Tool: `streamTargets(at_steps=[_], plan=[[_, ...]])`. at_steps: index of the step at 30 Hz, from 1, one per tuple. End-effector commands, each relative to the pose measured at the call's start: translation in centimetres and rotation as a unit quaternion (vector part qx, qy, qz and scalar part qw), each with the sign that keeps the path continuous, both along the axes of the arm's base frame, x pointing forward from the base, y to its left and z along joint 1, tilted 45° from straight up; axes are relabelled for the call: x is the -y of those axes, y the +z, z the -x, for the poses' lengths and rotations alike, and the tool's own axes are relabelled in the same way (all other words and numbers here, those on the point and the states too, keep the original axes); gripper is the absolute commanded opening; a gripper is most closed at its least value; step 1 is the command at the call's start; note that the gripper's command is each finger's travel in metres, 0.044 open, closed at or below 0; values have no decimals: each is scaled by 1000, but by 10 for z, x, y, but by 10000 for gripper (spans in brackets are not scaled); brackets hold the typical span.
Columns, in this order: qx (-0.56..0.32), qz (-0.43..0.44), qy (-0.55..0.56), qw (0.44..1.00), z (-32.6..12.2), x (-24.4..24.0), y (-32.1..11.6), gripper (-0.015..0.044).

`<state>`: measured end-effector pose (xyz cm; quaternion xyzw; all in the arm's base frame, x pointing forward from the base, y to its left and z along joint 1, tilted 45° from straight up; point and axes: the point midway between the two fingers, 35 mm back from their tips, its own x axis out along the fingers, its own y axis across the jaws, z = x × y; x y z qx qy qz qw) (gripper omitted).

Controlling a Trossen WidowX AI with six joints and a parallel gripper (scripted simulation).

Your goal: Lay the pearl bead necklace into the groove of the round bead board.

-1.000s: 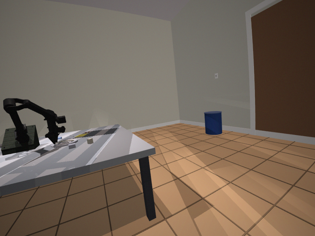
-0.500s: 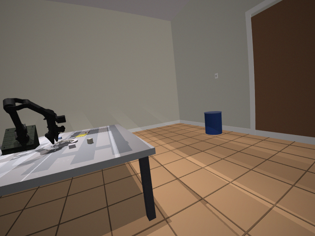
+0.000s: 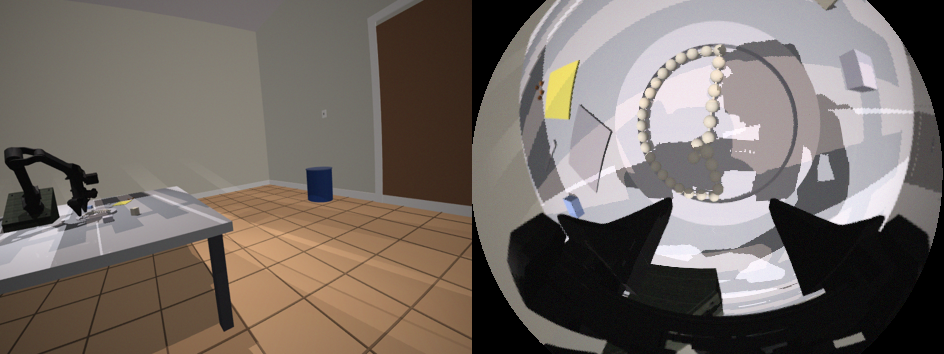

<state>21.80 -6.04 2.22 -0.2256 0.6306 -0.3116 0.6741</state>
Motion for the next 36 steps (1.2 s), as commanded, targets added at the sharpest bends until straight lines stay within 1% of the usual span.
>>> streamTargets(at_steps=[1, 4, 11, 16, 18, 19, 23, 36], plan=[[2, 0, -2, 1000, 0, 0, 1, 440], [2, 0, -2, 1000, 0, 0, 1, 440], [12, -1, -11, 1000, -12, -23, 21, 256], [12, -1, -11, 1000, -12, -20, 17, 125], [12, 0, -11, 1000, -12, -14, 12, 120], [17, -1, -11, 1000, -13, -19, 18, 120], [17, -1, -11, 1000, -13, -17, 16, 120], [14, 0, -11, 1000, -13, -3, 1, 120]])
